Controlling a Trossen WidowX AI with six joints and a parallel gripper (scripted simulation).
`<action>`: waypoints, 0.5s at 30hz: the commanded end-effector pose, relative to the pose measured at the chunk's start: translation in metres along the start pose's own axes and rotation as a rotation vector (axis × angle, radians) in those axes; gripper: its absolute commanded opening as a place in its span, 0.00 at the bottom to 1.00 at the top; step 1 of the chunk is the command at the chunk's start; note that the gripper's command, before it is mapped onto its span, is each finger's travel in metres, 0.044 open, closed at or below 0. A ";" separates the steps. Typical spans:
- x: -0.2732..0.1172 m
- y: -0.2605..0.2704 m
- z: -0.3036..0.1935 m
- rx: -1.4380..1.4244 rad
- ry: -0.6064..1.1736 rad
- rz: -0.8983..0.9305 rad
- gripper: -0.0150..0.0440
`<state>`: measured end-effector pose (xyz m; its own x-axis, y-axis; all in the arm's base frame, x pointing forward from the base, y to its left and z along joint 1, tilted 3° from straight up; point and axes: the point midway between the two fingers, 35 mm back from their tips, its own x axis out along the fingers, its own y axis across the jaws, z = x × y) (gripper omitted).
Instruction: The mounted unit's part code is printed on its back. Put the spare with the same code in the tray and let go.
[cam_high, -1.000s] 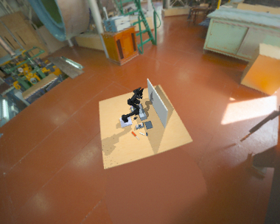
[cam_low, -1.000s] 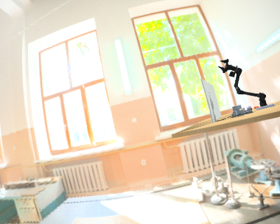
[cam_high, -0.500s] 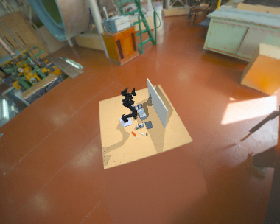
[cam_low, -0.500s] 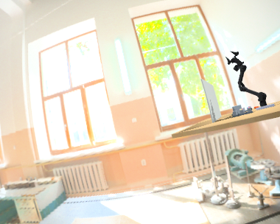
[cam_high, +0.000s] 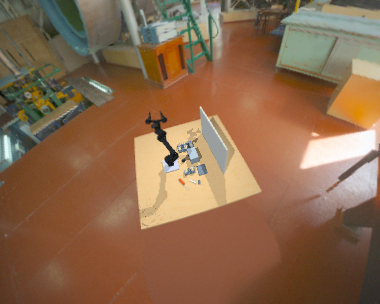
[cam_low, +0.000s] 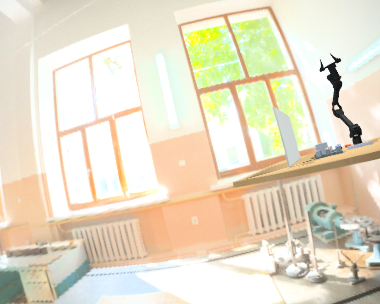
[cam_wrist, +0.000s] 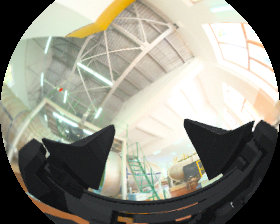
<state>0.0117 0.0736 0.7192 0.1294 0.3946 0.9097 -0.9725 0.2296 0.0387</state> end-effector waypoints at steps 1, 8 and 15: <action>0.011 0.024 -0.046 -0.123 0.121 0.051 1.00; 0.019 0.024 -0.129 -0.334 0.345 0.065 1.00; 0.011 -0.013 -0.211 -0.488 0.610 0.019 1.00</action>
<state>0.0424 0.2374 0.6601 0.2672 0.7512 0.6036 -0.8260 0.5011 -0.2581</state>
